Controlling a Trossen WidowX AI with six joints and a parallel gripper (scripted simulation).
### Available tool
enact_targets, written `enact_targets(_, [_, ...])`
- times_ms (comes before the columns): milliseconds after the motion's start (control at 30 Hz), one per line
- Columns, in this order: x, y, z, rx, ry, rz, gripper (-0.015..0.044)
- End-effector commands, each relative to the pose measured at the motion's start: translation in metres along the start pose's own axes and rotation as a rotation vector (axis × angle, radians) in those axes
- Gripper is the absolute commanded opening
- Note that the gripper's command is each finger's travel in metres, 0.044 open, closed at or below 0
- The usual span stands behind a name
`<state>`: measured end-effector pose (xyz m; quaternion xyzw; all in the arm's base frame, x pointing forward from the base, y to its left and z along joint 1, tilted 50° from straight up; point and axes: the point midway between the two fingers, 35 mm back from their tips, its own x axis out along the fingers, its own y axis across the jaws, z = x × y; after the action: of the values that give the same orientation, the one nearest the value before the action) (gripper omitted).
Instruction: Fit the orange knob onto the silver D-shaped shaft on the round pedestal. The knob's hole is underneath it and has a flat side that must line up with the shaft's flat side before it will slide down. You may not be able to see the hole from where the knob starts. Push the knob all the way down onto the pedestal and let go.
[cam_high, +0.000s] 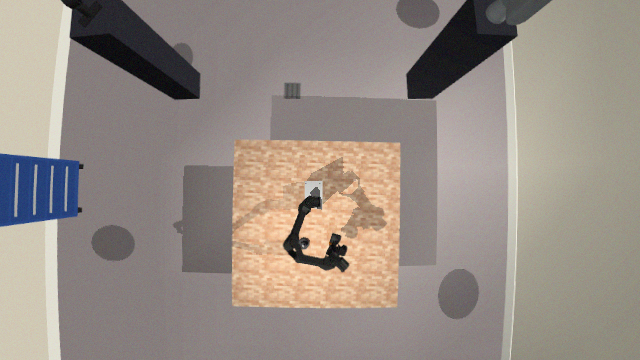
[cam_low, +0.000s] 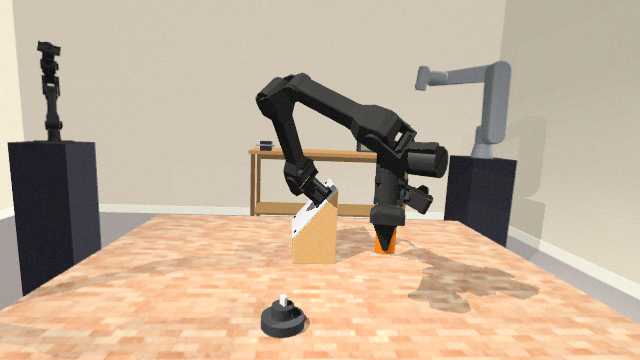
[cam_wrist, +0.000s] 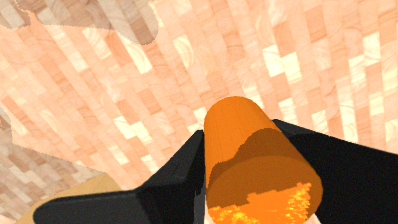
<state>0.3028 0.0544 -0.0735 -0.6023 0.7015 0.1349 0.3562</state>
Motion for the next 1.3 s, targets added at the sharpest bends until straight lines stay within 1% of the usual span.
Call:
enact_targets(0, [-0.001,-0.011,-0.008,0.004,-0.012,-0.006,0.0])
enact_targets(1267, [0.022,-0.073,-0.091,0.038,-0.042,0.001,0.0])
